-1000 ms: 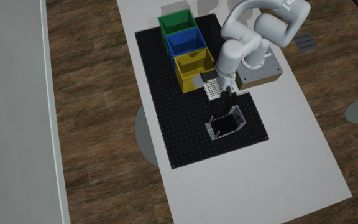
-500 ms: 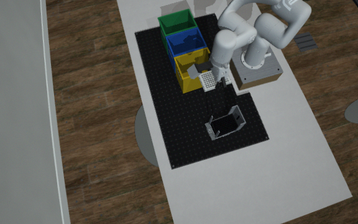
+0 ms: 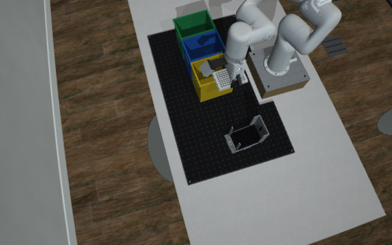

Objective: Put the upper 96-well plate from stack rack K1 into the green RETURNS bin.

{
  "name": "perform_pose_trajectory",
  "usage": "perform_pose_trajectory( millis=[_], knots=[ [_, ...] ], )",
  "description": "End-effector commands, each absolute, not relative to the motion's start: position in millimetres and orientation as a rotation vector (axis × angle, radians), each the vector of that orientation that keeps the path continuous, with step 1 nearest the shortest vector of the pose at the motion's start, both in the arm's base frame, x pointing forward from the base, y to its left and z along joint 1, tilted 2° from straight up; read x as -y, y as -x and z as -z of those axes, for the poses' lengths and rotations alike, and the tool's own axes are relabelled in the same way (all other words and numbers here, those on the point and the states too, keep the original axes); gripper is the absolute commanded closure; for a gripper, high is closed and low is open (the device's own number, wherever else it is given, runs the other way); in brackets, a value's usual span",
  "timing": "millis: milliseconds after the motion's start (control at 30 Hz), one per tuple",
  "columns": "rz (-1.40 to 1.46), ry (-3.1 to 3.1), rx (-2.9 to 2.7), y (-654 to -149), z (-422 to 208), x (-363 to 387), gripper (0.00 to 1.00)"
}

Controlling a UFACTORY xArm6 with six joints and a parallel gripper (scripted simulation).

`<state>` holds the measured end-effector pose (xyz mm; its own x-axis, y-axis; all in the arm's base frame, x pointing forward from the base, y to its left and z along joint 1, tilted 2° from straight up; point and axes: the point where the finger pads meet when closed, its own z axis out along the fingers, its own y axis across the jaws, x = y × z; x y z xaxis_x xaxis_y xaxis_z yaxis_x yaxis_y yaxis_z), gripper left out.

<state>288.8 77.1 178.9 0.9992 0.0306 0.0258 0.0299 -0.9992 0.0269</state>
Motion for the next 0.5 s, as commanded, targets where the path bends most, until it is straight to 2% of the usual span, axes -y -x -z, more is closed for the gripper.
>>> perform_pose_trajectory(
  millis=[0, 467],
  knots=[
    [-0.046, -3.118, -0.049, -292, -180, -63, 1.00],
    [-0.046, -3.117, -0.049, -297, -180, -17, 1.00]
  ],
)
